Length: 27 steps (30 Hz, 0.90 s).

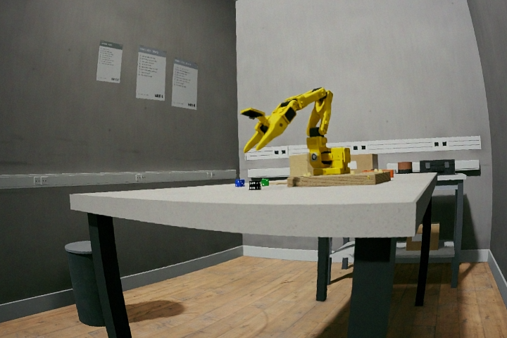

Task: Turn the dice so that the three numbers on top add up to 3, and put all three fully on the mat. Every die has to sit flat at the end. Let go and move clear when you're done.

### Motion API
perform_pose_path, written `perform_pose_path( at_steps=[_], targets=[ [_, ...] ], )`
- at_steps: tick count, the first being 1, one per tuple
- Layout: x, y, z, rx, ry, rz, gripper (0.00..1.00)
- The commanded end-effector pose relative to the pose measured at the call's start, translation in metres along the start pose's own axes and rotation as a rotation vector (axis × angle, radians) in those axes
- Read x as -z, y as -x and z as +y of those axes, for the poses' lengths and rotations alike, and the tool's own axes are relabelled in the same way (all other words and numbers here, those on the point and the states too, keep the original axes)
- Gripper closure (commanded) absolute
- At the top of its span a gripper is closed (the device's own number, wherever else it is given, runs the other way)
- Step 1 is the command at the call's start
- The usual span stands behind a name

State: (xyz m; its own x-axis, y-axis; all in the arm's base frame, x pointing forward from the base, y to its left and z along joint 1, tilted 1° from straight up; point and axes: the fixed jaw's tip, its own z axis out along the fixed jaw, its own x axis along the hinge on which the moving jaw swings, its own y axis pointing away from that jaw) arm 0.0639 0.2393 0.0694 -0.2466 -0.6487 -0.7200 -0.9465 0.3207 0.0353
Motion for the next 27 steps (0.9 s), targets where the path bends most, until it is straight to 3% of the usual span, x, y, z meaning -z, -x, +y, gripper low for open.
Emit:
perform_pose_path(
  at_steps=[1, 6, 10, 20, 27],
  targets=[
    [0.016, 0.025, 0.003, 0.013, 0.011, -0.131, 0.72],
    [0.032, 0.042, 0.004, 0.012, 0.016, -0.233, 0.72],
    [0.036, 0.046, 0.004, 0.012, 0.017, -0.26, 0.72],
    [0.036, 0.048, 0.0, -0.009, 0.005, -0.252, 0.72],
    [0.036, 0.058, -0.029, -0.156, -0.078, -0.188, 0.72]
  ],
)
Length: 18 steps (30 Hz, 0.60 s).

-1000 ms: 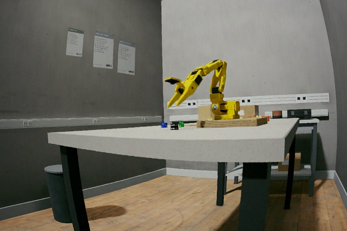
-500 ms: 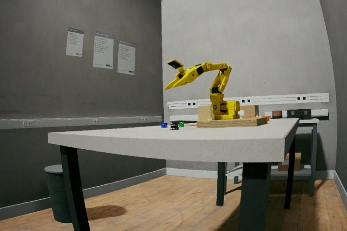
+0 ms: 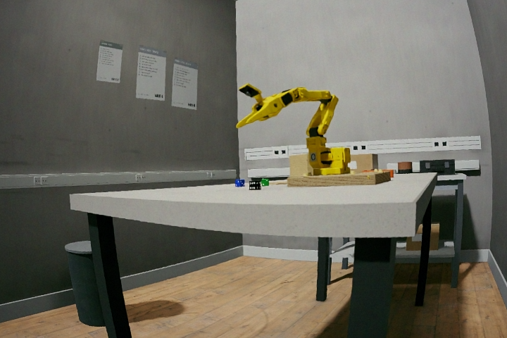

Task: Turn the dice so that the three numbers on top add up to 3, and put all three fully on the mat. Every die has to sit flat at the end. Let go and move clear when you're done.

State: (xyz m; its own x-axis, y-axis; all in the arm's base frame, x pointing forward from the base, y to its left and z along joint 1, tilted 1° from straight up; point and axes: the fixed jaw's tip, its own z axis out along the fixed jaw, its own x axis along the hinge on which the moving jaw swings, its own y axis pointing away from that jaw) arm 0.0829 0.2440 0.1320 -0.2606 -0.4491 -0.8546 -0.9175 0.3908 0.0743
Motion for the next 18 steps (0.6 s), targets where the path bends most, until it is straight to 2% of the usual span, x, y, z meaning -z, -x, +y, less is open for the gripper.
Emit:
perform_pose_path(
  at_steps=[1, 2, 4, 10, 18],
  targets=[
    [-0.002, 0.008, -0.021, -0.104, -0.075, 0.054, 0.72],
    [-0.003, 0.011, -0.028, -0.139, -0.1, 0.067, 0.72],
    [-0.003, 0.011, -0.028, -0.139, -0.1, 0.067, 0.72],
    [0.002, 0.021, -0.079, -0.385, -0.273, 0.148, 0.72],
    [0.024, 0.02, -0.14, -0.712, -0.486, 0.204, 0.72]
  ],
)
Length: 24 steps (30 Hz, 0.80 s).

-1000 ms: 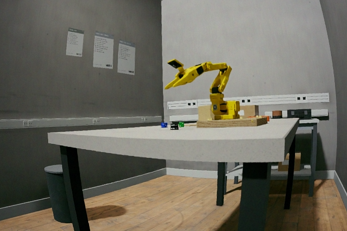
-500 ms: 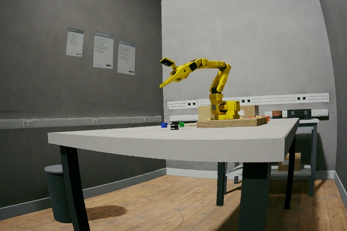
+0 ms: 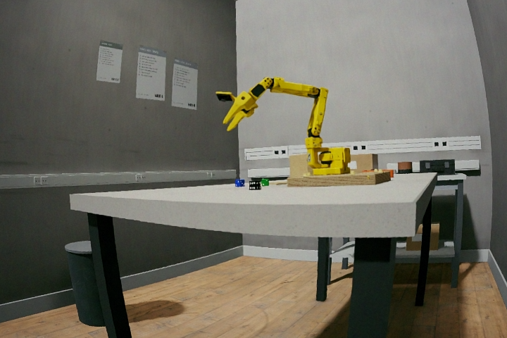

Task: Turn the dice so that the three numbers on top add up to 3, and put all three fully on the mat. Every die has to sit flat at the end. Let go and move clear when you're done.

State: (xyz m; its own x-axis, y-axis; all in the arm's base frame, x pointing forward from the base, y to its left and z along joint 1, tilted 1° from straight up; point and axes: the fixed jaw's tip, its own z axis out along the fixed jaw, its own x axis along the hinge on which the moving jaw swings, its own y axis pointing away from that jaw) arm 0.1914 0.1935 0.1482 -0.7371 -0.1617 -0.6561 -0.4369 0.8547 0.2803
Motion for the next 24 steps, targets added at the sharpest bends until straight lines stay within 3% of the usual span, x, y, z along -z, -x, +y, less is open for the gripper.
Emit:
perform_pose_path(
  at_steps=[1, 3, 4, 11, 24],
  targets=[
    [0.0, 0.016, -0.027, -0.159, -0.114, 0.069, 0.72],
    [0.0, 0.016, -0.027, -0.159, -0.114, 0.069, 0.72],
    [0.001, 0.024, -0.044, -0.258, -0.181, 0.1, 0.72],
    [0.007, 0.032, -0.081, -0.463, -0.299, 0.133, 0.72],
    [0.007, 0.031, -0.088, -0.502, -0.323, 0.146, 0.72]
  ],
)
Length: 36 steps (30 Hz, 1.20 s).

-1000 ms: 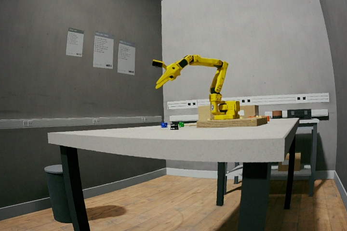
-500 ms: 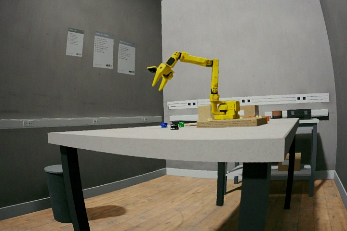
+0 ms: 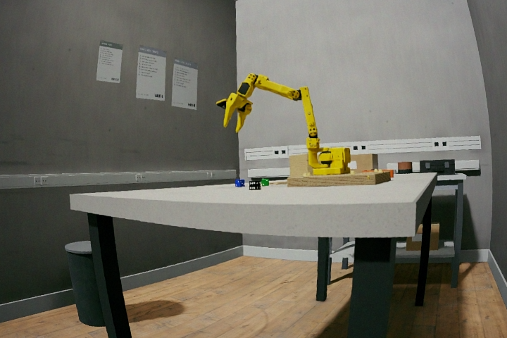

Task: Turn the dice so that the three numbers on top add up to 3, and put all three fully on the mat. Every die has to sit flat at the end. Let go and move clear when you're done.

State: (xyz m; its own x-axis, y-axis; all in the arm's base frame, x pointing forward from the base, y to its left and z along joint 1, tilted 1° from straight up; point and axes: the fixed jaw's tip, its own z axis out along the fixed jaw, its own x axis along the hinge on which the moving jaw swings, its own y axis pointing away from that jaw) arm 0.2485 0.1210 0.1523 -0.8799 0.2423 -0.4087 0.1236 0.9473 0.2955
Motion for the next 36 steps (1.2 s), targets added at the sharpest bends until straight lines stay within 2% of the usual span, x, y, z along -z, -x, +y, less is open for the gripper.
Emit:
perform_pose_path(
  at_steps=[1, 5, 11, 13, 17, 21, 26, 36],
  targets=[
    [-0.005, -0.001, -0.003, -0.015, -0.02, 0.024, 0.72],
    [-0.019, -0.006, -0.007, -0.015, -0.058, 0.075, 0.72],
    [-0.054, -0.024, -0.02, -0.015, -0.157, 0.211, 0.72],
    [-0.054, -0.024, -0.02, -0.015, -0.157, 0.211, 0.72],
    [-0.077, -0.04, -0.031, -0.016, -0.227, 0.308, 0.72],
    [-0.092, -0.053, -0.04, -0.016, -0.278, 0.378, 0.72],
    [-0.098, -0.059, -0.045, -0.015, -0.303, 0.412, 0.72],
    [-0.098, -0.06, -0.05, -0.046, -0.325, 0.428, 0.72]
  ],
)
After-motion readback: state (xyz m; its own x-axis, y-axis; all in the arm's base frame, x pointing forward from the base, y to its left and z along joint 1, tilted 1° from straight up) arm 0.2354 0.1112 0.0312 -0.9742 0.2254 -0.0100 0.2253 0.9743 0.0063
